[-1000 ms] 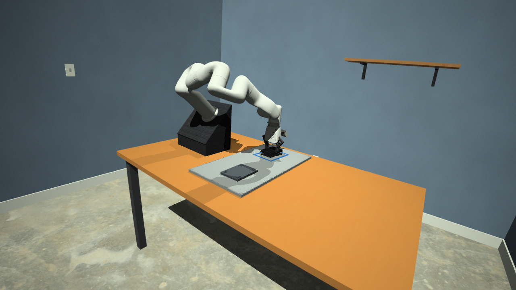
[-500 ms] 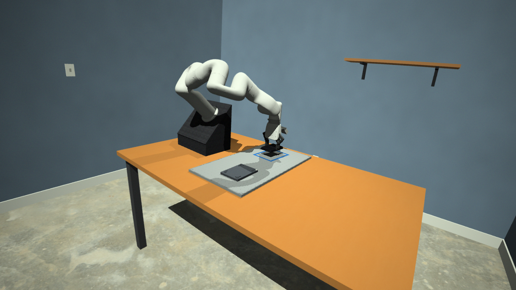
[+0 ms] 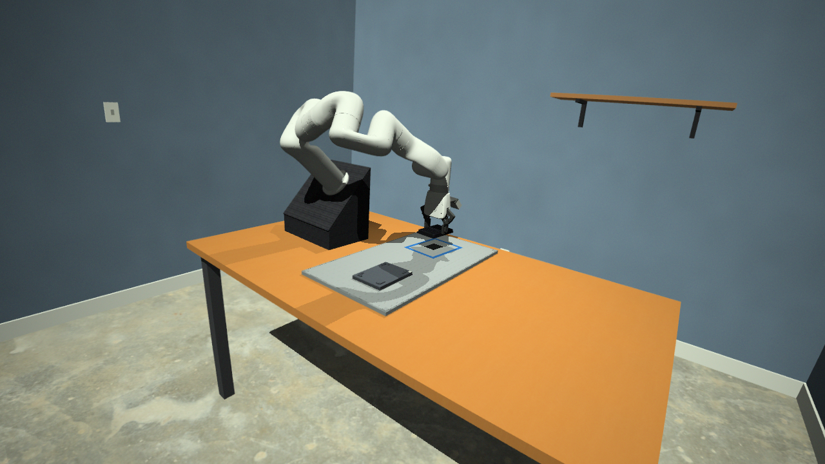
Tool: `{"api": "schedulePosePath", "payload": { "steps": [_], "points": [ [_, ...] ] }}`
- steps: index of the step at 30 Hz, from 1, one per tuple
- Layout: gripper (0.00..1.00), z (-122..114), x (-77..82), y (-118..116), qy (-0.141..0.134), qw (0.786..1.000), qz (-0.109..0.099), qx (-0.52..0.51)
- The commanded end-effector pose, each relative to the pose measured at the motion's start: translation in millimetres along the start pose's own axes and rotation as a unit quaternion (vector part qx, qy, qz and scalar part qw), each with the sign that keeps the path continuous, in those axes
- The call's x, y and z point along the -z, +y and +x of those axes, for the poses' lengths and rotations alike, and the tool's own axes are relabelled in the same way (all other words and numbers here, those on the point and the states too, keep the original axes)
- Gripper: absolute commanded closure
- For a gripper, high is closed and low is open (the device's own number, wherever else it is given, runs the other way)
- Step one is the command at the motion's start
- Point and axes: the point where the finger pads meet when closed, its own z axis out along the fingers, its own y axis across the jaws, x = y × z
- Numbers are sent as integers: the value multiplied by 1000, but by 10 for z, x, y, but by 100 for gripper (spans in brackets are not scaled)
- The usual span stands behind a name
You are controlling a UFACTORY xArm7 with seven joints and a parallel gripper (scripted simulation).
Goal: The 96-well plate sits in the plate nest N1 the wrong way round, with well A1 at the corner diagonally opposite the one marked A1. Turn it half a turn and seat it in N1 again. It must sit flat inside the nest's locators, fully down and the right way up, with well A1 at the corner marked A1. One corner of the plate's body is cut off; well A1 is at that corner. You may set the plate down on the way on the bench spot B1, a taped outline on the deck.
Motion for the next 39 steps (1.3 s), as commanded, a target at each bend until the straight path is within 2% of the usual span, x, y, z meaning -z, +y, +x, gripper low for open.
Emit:
{"api": "schedulePosePath", "payload": {
  "steps": [1,8,22,31,33,39],
  "points": [
    [100,12,72,8,2,1000,-1,0],
    [100,12,189,7,2,1000,-1,0],
    [100,12,189,7,2,1000,-1,0],
    [100,-281,199,70,2,989,-1,-149],
    [100,-281,199,70,2,989,-1,-149],
    [100,-477,205,111,2,969,-1,-247]
  ]
}}
